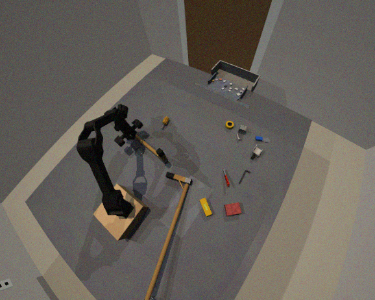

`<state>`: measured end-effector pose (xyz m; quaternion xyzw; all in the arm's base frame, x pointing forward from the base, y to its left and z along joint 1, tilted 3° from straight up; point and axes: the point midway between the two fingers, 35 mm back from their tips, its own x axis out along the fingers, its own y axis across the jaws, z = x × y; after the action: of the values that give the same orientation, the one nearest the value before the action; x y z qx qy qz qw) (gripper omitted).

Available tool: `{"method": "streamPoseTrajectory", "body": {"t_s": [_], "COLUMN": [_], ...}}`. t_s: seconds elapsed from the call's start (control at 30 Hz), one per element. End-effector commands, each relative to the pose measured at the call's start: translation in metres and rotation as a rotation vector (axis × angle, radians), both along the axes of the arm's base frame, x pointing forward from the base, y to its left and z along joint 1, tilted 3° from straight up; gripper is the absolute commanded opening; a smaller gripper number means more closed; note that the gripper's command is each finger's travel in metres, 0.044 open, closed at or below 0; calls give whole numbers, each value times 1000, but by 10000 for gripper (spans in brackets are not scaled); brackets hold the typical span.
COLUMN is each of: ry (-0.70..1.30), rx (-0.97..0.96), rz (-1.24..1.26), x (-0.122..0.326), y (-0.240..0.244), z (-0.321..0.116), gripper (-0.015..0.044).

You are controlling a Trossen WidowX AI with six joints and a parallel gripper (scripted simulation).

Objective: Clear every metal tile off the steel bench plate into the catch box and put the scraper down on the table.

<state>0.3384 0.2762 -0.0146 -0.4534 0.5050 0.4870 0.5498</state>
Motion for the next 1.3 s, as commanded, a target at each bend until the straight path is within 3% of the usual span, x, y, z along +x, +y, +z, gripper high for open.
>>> {"method": "streamPoseTrajectory", "body": {"t_s": [0.0, 1.27], "ry": [4, 1], "rx": [-6, -7], "rz": [5, 5], "x": [3, 41], "y": [-1, -5], "z": [-2, -2], "gripper": [0, 0]}}
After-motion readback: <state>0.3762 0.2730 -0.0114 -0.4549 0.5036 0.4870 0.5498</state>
